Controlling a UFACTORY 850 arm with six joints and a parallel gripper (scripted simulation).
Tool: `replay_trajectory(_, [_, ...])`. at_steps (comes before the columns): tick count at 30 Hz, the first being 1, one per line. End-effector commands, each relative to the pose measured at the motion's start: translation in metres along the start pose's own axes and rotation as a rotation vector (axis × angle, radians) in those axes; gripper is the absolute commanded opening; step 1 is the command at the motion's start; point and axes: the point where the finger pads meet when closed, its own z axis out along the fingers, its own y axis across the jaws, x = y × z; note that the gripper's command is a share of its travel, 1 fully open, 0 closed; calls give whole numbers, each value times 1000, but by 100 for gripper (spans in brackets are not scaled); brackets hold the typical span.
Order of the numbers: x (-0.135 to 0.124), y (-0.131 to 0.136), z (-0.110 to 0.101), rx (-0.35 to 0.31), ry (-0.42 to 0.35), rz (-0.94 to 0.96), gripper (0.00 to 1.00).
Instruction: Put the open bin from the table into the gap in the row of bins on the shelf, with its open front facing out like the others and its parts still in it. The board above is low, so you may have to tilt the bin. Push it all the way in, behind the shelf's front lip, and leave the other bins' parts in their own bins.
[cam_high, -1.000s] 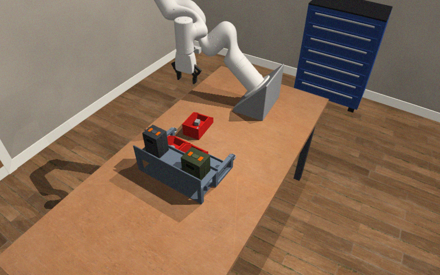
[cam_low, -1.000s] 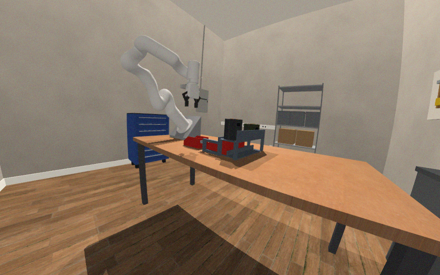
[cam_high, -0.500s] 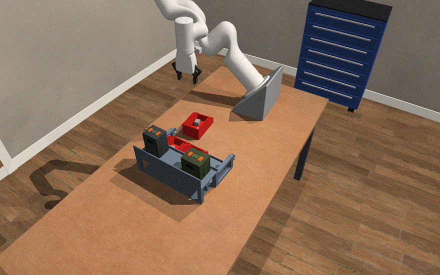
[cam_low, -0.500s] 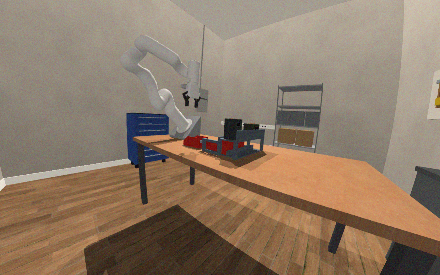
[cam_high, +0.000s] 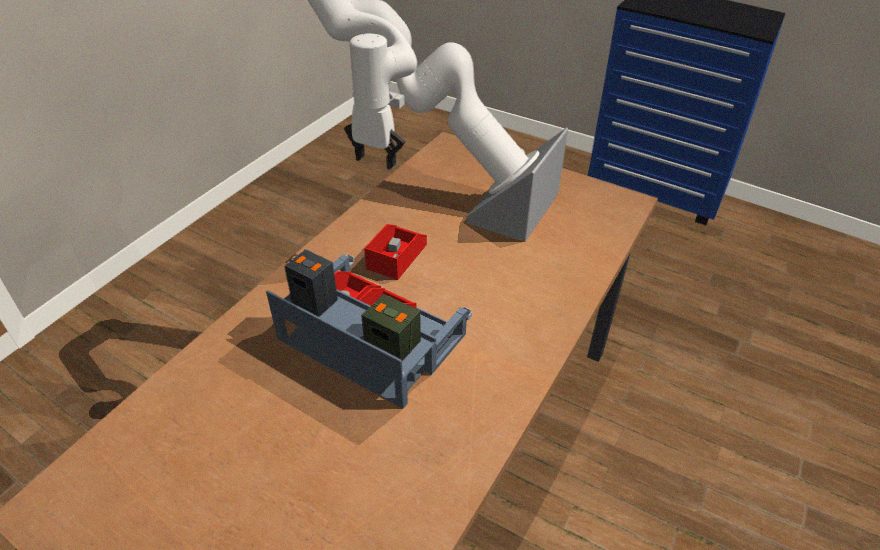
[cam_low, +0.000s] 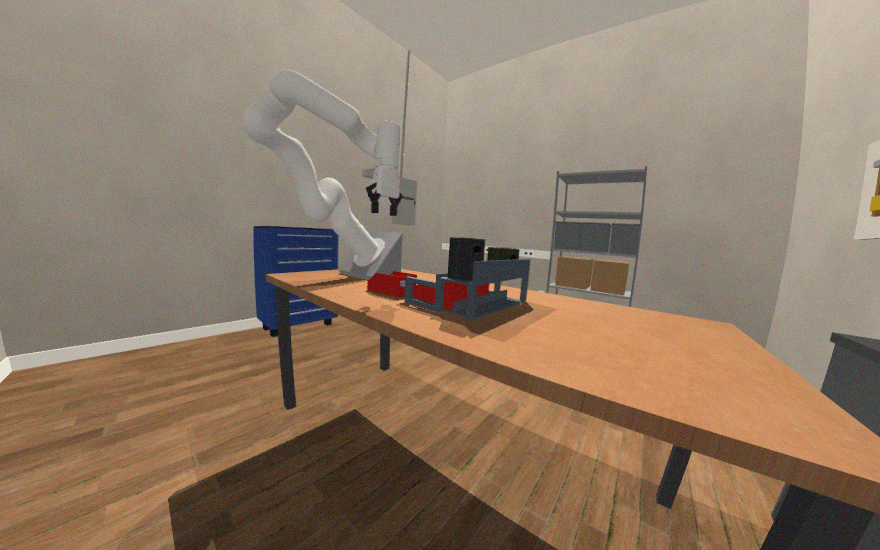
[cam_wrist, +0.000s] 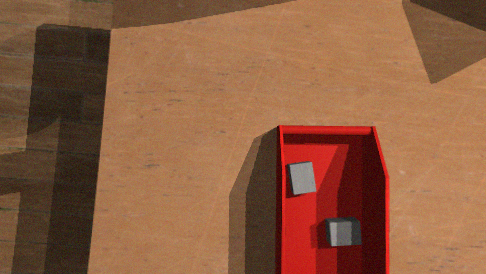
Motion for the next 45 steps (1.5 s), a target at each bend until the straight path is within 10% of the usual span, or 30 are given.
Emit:
replay_trajectory(1, [-1,0,-1,0,-1,1,100])
replay_trajectory(16, [-1,1,-1,0,-1,1,100])
replay_trajectory(21, [-1,3,54,0,-1,1,100])
replay_trajectory(45, [-1,3,66,0,-1,1,100])
